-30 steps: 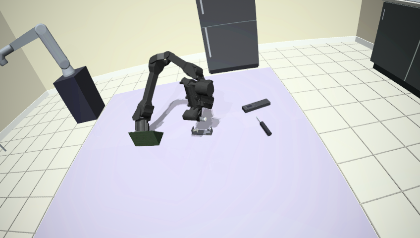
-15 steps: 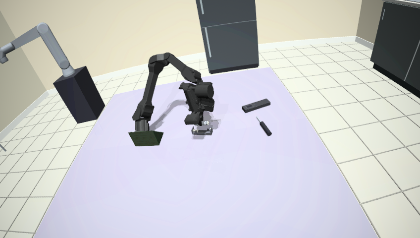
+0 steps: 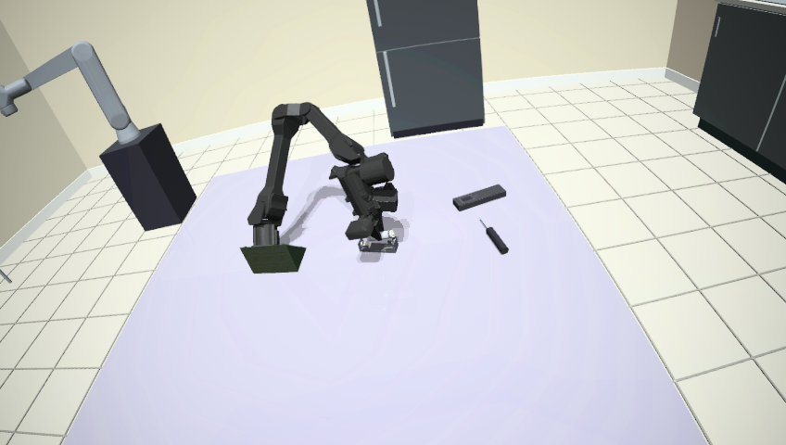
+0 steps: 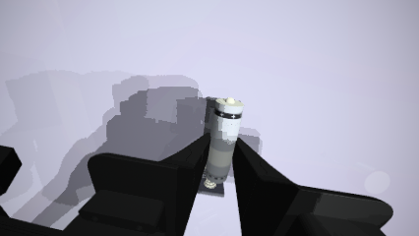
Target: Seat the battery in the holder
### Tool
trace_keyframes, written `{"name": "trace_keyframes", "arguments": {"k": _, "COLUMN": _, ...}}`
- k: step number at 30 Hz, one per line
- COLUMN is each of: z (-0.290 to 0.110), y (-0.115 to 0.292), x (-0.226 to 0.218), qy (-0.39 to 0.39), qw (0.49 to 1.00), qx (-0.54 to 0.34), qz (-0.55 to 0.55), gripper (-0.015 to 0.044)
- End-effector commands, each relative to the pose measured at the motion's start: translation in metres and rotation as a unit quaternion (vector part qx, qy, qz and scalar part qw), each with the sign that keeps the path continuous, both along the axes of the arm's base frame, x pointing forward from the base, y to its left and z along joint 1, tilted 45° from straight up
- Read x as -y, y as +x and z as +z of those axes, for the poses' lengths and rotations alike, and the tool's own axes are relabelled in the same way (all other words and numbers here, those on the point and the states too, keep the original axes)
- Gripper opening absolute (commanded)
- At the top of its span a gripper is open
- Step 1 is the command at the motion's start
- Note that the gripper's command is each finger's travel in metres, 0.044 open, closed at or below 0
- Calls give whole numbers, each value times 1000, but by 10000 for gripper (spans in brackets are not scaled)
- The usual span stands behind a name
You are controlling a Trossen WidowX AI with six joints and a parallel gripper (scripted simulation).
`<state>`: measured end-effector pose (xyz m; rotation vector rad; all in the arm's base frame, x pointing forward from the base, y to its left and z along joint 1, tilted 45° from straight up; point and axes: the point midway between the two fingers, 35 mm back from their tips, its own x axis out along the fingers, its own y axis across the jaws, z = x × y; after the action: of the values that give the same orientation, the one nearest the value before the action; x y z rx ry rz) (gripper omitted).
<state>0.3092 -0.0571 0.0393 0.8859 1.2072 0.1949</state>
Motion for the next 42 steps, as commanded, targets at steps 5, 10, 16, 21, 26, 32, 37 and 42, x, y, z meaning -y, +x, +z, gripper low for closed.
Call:
{"name": "trace_keyframes", "arguments": {"k": 5, "z": 0, "y": 0, "x": -4, "qy": -7, "qw": 1000, "qx": 13, "qz": -12, "gripper": 65}}
{"name": "trace_keyframes", "arguments": {"k": 10, "z": -2, "y": 0, "x": -5, "qy": -13, "qw": 999, "qx": 21, "qz": -21, "gripper": 65}}
{"name": "trace_keyframes", "arguments": {"k": 16, "z": -4, "y": -1, "x": -7, "qy": -20, "qw": 999, "qx": 30, "qz": -32, "gripper": 65}}
{"name": "trace_keyframes", "arguments": {"k": 21, "z": -6, "y": -1, "x": -9, "qy": -25, "qw": 998, "qx": 38, "qz": -41, "gripper": 65}}
{"name": "trace_keyframes", "arguments": {"k": 26, "z": -7, "y": -2, "x": -10, "qy": -30, "qw": 997, "qx": 46, "qz": -51, "gripper": 65}}
{"name": "trace_keyframes", "arguments": {"k": 32, "z": -8, "y": -3, "x": -12, "qy": -35, "qw": 996, "qx": 56, "qz": -63, "gripper": 65}}
{"name": "trace_keyframes", "arguments": {"k": 37, "z": -9, "y": -3, "x": -14, "qy": -38, "qw": 995, "qx": 65, "qz": -72, "gripper": 65}}
{"name": "trace_keyframes", "arguments": {"k": 42, "z": -10, "y": -4, "x": -15, "qy": -41, "qw": 993, "qx": 74, "qz": -82, "gripper": 65}}
